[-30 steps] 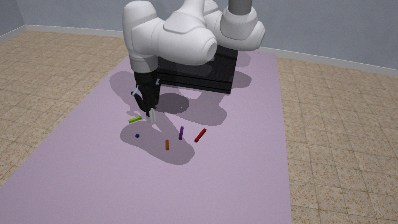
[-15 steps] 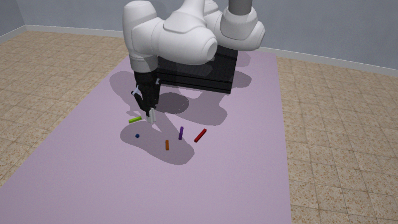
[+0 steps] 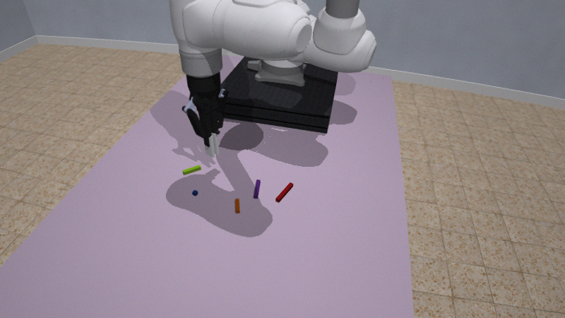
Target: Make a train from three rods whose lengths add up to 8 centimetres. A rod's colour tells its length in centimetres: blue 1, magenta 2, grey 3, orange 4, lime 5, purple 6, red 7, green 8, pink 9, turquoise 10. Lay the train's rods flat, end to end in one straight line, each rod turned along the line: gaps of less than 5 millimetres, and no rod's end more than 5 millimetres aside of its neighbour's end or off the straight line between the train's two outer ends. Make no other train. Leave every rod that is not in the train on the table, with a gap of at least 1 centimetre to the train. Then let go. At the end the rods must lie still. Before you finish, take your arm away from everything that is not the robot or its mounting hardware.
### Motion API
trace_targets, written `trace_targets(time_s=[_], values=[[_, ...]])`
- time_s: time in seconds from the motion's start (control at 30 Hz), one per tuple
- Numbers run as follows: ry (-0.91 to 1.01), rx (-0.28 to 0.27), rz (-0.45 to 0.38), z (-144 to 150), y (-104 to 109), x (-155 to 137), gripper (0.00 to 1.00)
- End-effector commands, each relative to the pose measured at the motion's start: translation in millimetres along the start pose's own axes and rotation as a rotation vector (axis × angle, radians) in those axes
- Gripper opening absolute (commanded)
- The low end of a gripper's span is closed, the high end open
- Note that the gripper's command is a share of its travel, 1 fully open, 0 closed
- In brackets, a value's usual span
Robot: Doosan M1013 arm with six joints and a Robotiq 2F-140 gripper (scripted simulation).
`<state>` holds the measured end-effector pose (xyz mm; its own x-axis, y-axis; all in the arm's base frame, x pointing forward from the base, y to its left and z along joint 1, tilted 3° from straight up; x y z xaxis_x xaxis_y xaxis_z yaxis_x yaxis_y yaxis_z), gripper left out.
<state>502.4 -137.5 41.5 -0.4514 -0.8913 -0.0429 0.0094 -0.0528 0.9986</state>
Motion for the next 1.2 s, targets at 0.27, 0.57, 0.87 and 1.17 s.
trace_targets(time_s=[0.27,0.57,0.87,1.17], values=[[0.0,-0.001,0.0,0.0,35.0,0.0,0.03],[0.059,-0.001,0.0,-19.2,35.9,-7.2,0.03],[0.28,-0.001,0.0,-89.6,35.4,-37.0,0.03],[0.28,-0.001,0.0,-89.6,35.4,-37.0,0.03]])
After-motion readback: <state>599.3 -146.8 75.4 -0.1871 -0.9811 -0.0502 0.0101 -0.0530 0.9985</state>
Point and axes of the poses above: the point where the finger pads meet when closed, its own y axis back along the fingers, its own z axis across the jaws, x = y × z, the point moved 3 cm from there along y, back along the fingers, and after that the axes turned 6 degrees about y, right-handed, at the moved point
